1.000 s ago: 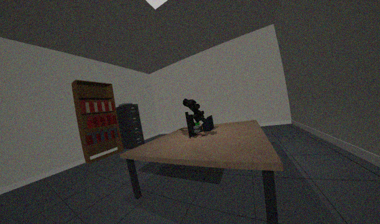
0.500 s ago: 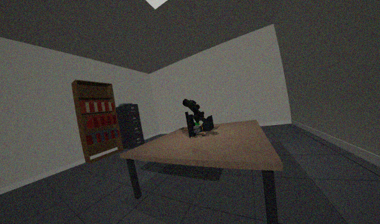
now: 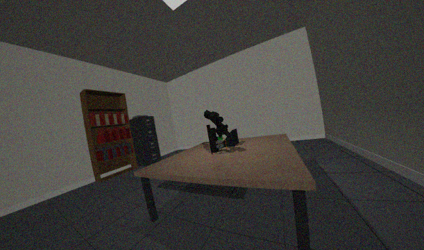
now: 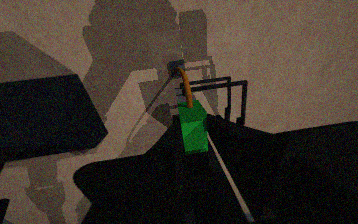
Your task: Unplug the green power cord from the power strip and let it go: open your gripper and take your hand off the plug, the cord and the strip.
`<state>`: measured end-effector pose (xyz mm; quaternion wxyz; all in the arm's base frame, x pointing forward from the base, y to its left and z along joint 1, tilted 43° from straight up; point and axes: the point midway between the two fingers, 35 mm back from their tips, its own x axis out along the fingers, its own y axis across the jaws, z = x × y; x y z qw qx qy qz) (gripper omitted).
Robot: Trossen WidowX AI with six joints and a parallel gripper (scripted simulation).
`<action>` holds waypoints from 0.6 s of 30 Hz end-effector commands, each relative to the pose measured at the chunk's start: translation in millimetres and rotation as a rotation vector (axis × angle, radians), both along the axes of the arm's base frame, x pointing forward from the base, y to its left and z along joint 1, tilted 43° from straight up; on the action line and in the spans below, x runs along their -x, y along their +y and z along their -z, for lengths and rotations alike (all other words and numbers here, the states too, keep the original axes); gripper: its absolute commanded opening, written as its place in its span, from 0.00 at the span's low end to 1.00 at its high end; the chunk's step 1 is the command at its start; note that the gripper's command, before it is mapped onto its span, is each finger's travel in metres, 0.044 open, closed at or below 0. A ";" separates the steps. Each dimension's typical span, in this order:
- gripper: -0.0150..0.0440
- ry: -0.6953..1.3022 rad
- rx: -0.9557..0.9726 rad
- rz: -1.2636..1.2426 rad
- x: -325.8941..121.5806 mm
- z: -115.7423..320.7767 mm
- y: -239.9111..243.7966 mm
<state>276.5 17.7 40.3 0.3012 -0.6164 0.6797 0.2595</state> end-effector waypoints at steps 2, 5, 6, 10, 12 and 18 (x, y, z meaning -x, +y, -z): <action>0.25 -0.004 -0.018 -0.003 -2.4 9.5 12.6; 0.25 -0.004 -0.019 -0.003 -3.1 12.7 16.3; 0.25 -0.004 -0.019 -0.003 -3.3 13.7 17.6; 0.25 -0.004 -0.019 -0.004 -4.0 17.8 22.7; 0.25 -0.004 -0.019 -0.004 -4.2 19.8 25.3; 0.25 -0.004 -0.020 -0.005 -4.4 25.3 33.3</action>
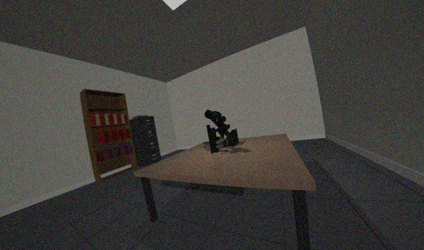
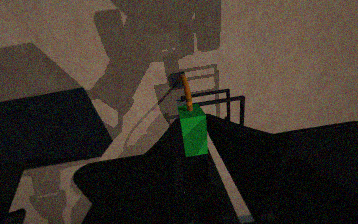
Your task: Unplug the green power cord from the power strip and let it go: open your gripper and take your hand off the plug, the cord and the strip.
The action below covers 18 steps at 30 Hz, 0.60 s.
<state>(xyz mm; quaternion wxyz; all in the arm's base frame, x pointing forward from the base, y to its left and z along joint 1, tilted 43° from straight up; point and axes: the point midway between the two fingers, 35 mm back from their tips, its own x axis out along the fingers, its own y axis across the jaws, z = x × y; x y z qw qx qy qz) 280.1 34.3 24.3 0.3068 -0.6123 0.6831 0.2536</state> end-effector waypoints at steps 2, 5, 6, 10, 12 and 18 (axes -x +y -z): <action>0.25 0.007 -0.021 -0.021 -0.7 11.1 19.5; 0.34 0.007 -0.018 -0.022 -0.2 9.6 16.3; 0.39 0.008 -0.017 -0.023 0.1 8.6 14.4; 0.57 0.008 -0.017 -0.023 0.1 8.6 14.4; 0.65 0.008 -0.017 -0.023 0.1 8.6 14.4; 0.92 0.007 -0.018 -0.023 -1.2 11.8 20.2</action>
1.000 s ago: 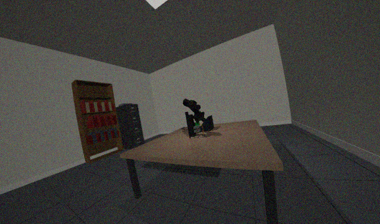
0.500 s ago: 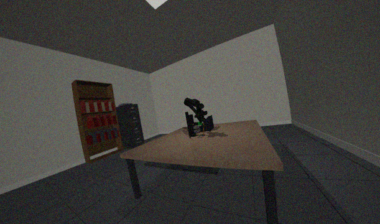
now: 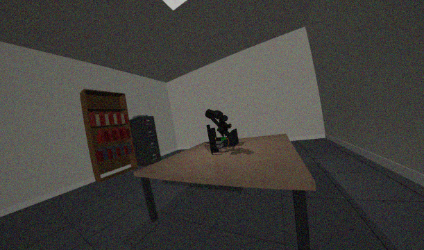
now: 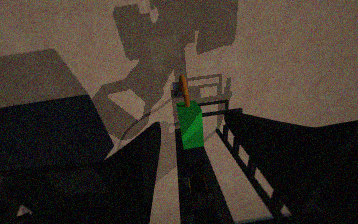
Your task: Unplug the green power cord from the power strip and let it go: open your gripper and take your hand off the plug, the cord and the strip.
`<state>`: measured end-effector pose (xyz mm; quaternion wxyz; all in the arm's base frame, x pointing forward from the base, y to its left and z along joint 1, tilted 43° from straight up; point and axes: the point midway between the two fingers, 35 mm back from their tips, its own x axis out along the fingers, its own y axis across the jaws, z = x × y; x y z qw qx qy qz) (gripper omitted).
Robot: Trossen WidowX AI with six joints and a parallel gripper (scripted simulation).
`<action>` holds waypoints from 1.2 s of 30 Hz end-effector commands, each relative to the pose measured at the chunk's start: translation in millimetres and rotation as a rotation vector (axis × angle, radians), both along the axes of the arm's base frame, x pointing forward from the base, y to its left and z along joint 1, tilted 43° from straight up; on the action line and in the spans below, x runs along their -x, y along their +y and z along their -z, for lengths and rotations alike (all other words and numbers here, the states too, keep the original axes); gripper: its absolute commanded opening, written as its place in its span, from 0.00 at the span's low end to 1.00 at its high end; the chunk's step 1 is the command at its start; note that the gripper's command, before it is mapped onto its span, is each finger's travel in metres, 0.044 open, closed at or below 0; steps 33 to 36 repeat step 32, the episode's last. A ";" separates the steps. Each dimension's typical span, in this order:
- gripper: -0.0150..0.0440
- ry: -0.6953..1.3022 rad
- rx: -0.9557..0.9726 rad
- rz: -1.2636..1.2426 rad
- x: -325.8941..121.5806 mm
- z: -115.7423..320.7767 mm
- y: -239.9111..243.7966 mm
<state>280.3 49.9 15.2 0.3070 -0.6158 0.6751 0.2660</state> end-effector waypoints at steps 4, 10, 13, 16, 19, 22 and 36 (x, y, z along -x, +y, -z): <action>1.00 -0.002 -0.001 -0.001 -5.2 20.3 35.1; 1.00 -0.002 -0.001 -0.001 -5.5 30.5 51.5; 1.00 -0.002 -0.001 -0.001 -5.5 30.5 51.5; 1.00 -0.002 -0.001 -0.001 -5.5 30.5 51.5; 1.00 -0.002 -0.001 -0.001 -5.5 30.5 51.5; 1.00 -0.002 -0.001 -0.001 -5.5 30.5 51.5; 1.00 -0.002 -0.001 -0.001 -5.5 30.5 51.5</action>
